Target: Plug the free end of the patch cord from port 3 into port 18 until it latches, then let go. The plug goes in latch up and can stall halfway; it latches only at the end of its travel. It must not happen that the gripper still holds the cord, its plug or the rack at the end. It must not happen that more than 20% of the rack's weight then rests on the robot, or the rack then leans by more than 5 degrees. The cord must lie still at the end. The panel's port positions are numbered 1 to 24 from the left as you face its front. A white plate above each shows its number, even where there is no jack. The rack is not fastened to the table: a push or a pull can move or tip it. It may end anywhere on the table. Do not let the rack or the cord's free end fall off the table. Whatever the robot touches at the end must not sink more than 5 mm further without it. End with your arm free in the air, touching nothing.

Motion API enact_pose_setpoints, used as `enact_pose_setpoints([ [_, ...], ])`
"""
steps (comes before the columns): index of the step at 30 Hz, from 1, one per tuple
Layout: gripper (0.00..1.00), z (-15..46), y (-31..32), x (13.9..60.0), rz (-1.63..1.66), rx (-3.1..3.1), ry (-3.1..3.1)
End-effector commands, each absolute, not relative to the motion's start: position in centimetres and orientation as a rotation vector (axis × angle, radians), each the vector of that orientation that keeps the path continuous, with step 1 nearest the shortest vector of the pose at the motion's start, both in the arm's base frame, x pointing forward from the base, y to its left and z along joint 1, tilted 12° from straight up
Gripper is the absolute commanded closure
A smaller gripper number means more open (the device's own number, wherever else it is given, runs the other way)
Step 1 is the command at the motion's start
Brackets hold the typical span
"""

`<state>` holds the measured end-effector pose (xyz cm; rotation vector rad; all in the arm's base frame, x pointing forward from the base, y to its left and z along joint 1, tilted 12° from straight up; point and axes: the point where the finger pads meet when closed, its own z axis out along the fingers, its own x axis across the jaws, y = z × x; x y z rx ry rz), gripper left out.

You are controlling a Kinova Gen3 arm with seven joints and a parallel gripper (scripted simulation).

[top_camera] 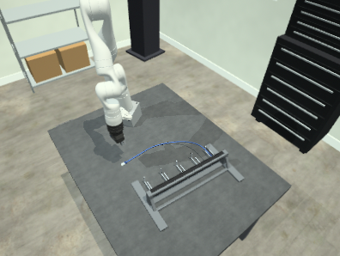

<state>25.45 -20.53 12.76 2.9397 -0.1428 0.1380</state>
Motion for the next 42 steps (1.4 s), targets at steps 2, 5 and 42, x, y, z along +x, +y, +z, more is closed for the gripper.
enact_pose_setpoints([
  [2,1.0,12.8,-20.5,25.5,0.14,2.939,-0.143],
  [5,1.0,12.8,-20.5,25.5,0.139,2.939,-0.143],
  [42,1.0,12.2,-17.7,29.7,0.045,2.794,0.3],
])
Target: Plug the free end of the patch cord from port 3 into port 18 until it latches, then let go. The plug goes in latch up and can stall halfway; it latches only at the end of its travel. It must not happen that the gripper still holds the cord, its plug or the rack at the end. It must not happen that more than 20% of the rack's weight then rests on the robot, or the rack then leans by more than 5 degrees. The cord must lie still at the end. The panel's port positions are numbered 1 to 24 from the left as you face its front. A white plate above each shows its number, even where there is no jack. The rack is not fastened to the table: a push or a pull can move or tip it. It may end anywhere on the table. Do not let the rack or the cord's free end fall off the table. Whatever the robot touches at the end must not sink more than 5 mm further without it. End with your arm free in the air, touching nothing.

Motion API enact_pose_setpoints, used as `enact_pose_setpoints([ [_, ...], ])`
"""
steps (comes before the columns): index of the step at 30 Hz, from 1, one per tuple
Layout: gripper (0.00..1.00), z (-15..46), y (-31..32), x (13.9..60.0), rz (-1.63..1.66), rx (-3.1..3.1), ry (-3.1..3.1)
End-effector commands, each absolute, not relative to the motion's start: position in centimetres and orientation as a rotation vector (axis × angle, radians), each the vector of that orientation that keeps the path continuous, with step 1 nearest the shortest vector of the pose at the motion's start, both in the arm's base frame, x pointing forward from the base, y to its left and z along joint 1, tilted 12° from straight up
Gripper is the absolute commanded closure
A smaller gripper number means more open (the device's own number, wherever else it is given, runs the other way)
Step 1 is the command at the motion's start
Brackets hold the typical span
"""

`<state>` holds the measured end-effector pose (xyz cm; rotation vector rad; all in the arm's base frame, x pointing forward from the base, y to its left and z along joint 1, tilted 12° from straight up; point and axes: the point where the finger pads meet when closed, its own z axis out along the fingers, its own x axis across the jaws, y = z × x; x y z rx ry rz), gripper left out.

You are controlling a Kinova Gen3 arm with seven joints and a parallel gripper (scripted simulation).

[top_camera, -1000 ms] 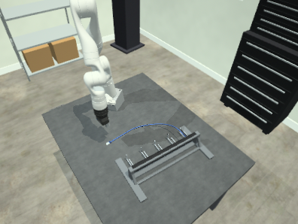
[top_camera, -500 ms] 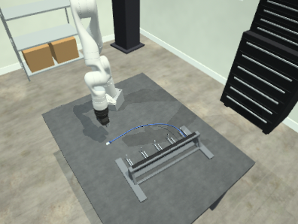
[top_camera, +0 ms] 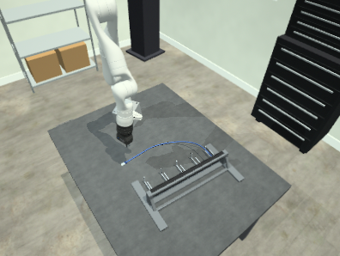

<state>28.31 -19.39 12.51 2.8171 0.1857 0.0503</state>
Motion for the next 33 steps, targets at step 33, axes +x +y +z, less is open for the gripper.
enact_pose_setpoints([
  [33,1.0,14.3,5.3,46.5,0.346,1.98,1.349],
])
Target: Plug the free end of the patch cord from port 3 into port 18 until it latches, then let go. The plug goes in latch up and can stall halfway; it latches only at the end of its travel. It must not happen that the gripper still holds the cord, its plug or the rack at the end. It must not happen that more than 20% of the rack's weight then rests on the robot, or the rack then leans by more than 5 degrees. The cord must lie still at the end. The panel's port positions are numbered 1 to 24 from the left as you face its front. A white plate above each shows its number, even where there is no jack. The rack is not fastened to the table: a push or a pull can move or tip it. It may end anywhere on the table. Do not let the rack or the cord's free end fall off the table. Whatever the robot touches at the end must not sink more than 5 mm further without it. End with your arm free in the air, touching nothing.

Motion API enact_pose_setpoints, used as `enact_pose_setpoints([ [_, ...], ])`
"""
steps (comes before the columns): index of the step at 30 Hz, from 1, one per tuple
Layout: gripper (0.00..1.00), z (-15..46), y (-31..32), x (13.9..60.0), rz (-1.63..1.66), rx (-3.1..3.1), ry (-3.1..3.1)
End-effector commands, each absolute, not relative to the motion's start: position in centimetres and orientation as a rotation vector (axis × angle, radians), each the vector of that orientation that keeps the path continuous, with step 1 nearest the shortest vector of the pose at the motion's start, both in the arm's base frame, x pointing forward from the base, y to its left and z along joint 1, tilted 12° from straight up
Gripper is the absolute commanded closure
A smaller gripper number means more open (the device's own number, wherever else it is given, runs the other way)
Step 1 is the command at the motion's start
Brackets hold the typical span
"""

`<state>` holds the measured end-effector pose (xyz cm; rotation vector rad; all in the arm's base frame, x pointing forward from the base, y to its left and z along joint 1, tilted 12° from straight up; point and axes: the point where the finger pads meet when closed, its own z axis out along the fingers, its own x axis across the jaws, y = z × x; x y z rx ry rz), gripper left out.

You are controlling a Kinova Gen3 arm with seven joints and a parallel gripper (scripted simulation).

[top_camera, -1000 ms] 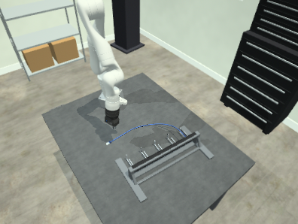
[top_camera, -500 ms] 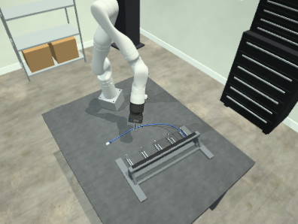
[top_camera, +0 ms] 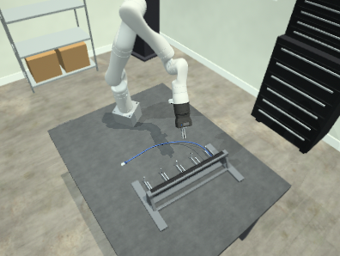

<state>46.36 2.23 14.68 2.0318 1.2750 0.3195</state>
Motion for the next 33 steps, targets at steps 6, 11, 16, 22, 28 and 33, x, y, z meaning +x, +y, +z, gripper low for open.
enact_pose_setpoints([
  [6,1.0,14.6,9.1,47.2,0.405,1.892,1.428],
  [11,1.0,14.8,12.1,47.5,0.452,1.823,1.487],
  [16,1.0,14.8,13.4,47.6,0.471,1.797,1.509],
  [22,1.0,14.8,13.5,47.6,0.473,1.794,1.512],
  [28,1.0,14.7,13.4,47.7,0.473,1.794,1.512],
  [33,1.0,14.2,13.2,48.3,0.472,1.795,1.512],
])
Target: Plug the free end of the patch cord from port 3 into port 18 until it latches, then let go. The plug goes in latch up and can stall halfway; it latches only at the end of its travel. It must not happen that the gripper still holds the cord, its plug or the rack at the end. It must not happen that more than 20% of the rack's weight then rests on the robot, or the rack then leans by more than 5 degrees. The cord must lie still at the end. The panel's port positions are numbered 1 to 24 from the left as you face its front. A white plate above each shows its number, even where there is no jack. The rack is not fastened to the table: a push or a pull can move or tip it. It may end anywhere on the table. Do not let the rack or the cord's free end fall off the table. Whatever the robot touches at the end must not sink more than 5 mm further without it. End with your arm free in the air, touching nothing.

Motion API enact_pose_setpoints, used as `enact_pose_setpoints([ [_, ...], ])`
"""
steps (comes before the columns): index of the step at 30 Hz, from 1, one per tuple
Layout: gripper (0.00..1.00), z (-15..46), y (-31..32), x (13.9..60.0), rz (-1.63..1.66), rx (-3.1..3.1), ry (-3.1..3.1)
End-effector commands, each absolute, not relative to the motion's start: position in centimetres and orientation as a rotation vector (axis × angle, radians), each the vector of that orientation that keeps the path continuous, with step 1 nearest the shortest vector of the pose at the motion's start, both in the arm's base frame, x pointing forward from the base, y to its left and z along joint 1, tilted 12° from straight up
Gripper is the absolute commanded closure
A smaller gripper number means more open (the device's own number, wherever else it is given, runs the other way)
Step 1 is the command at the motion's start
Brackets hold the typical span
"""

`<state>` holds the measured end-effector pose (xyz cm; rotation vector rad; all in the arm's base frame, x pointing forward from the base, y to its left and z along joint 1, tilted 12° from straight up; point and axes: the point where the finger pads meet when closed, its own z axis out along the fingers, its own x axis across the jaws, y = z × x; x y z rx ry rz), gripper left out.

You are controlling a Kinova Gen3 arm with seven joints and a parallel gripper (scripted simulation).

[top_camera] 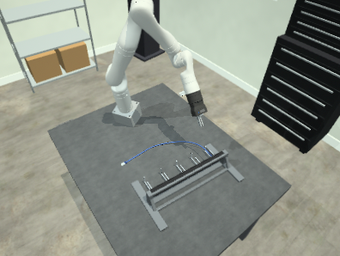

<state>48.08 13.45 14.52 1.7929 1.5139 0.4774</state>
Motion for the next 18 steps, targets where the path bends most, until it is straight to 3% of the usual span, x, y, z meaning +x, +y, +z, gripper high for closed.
enact_pose_setpoints([
  [1,1.0,14.1,13.2,48.4,0.472,1.795,1.512],
  [18,1.0,10.7,11.7,52.0,0.472,1.795,1.512],
])
